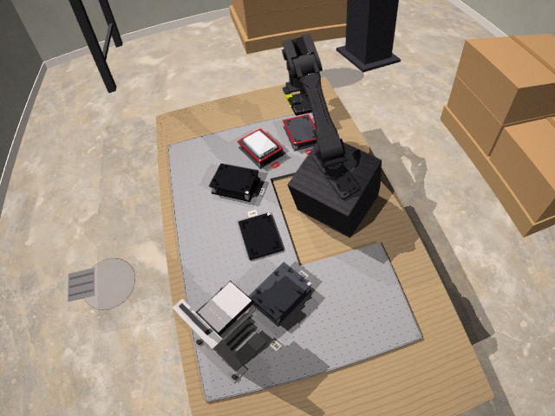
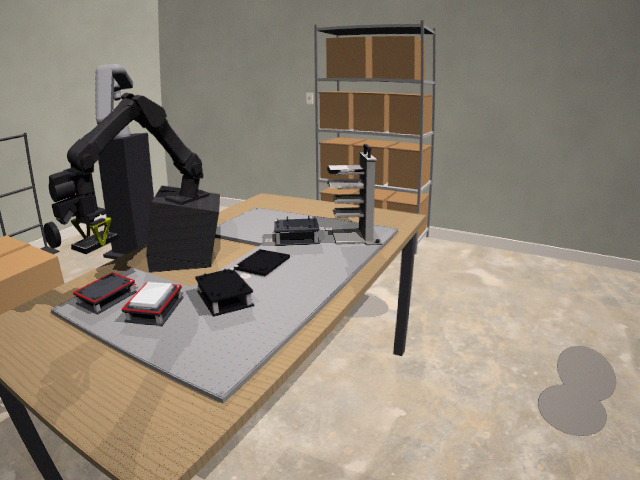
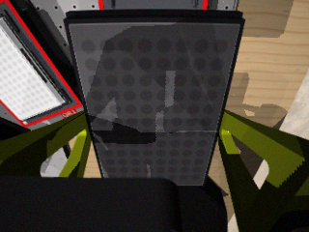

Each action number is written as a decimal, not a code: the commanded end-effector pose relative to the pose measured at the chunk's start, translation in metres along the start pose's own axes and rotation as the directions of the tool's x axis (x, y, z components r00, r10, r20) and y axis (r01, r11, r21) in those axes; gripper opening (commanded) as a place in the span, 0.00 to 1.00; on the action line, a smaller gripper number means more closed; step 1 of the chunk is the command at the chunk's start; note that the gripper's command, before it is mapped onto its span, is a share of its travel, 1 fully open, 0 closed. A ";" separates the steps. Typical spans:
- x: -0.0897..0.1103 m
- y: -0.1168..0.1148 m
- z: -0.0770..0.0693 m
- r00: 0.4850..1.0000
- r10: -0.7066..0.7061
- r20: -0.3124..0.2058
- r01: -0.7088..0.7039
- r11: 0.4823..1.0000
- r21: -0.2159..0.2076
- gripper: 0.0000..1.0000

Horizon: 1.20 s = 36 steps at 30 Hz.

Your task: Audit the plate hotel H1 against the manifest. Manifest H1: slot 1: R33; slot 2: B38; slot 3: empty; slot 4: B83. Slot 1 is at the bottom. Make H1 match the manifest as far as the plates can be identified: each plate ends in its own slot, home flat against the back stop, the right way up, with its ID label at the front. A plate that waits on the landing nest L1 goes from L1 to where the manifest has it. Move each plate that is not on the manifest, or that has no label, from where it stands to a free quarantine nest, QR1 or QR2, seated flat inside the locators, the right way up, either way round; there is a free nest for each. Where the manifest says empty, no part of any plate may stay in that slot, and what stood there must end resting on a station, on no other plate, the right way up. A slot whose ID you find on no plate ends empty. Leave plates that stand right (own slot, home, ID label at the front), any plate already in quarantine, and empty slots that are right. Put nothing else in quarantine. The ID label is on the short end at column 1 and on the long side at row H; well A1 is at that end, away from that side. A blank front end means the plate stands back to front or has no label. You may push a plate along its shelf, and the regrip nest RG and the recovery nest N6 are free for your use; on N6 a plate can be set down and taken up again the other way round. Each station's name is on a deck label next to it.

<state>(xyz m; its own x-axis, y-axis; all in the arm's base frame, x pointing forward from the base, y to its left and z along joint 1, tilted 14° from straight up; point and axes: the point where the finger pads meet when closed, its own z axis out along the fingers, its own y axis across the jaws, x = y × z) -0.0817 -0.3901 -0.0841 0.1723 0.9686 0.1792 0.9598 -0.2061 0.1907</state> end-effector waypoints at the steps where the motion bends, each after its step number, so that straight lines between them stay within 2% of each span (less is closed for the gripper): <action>1: -0.015 0.004 -0.008 0.998 -0.012 0.062 0.012 1.000 0.001 0.86; 2: -0.006 0.003 0.007 1.000 -0.005 0.024 0.005 1.000 -0.003 0.86; 3: -0.004 0.003 0.013 1.000 -0.004 0.015 0.004 1.000 -0.004 0.86; 14: -0.005 0.004 0.041 1.000 -0.005 0.018 0.005 1.000 -0.004 0.86; 17: -0.009 0.004 0.042 1.000 -0.007 0.026 0.007 1.000 -0.003 0.86; 18: -0.011 0.000 0.032 0.999 0.000 0.052 0.000 1.000 -0.002 0.86; 19: -0.006 0.000 0.046 1.000 0.004 0.024 -0.004 1.000 -0.004 0.86; 21: -0.005 0.002 0.055 1.000 -0.001 0.015 0.001 1.000 -0.002 0.86; 29: -0.004 0.002 0.076 1.000 0.000 0.015 0.000 1.000 -0.003 0.86; 32: -0.027 0.003 0.051 0.996 -0.015 0.093 0.015 1.000 0.003 0.86; 36: -0.024 0.003 0.057 0.997 -0.013 0.079 0.013 1.000 0.002 0.86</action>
<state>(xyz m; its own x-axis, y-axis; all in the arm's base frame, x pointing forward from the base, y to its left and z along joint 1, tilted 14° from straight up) -0.0678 -0.3880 -0.1522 0.1734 0.9723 0.1566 0.9609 -0.2019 0.1894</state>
